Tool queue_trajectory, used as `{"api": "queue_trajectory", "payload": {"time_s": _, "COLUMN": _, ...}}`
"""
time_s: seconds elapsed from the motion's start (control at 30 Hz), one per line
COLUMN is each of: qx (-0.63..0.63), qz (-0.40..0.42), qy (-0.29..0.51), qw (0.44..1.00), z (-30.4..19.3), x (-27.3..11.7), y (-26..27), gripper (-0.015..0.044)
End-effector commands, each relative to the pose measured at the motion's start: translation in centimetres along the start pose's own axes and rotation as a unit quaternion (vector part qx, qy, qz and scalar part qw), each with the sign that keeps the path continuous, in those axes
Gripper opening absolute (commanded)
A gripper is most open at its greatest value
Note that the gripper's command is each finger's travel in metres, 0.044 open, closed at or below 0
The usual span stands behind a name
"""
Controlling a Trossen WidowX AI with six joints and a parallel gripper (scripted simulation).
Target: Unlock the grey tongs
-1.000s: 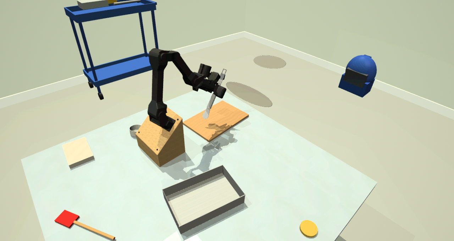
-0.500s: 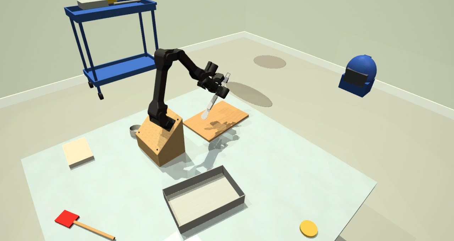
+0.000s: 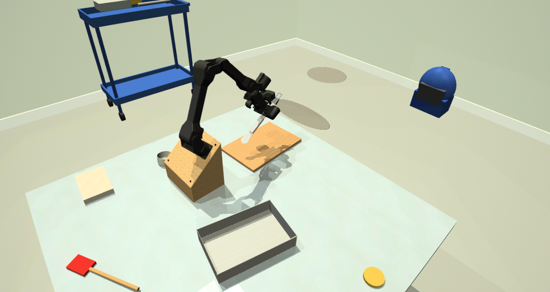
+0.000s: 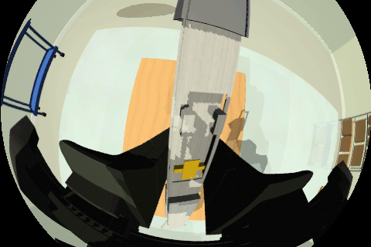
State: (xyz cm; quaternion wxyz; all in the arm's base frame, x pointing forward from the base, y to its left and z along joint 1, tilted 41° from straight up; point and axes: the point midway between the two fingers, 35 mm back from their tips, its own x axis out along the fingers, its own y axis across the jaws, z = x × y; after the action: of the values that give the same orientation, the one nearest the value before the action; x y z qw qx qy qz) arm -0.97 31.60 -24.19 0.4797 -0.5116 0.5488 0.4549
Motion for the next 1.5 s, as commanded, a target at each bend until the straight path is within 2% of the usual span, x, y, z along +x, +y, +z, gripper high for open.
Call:
{"api": "queue_trajectory", "payload": {"time_s": 0.0, "qx": -0.003, "qz": 0.002, "qy": 0.024, "qw": 1.0, "z": 0.3, "x": 0.1, "y": 0.1, "gripper": -0.015}}
{"api": "queue_trajectory", "payload": {"time_s": 1.17, "qx": 0.002, "qz": 0.012, "qy": 0.263, "qw": 0.965, "z": -1.7, "x": -1.3, "y": 0.1, "gripper": -0.015}}
{"api": "queue_trajectory", "payload": {"time_s": 1.47, "qx": 0.002, "qz": 0.012, "qy": 0.267, "qw": 0.964, "z": -1.7, "x": -1.3, "y": 0.1, "gripper": -0.015}}
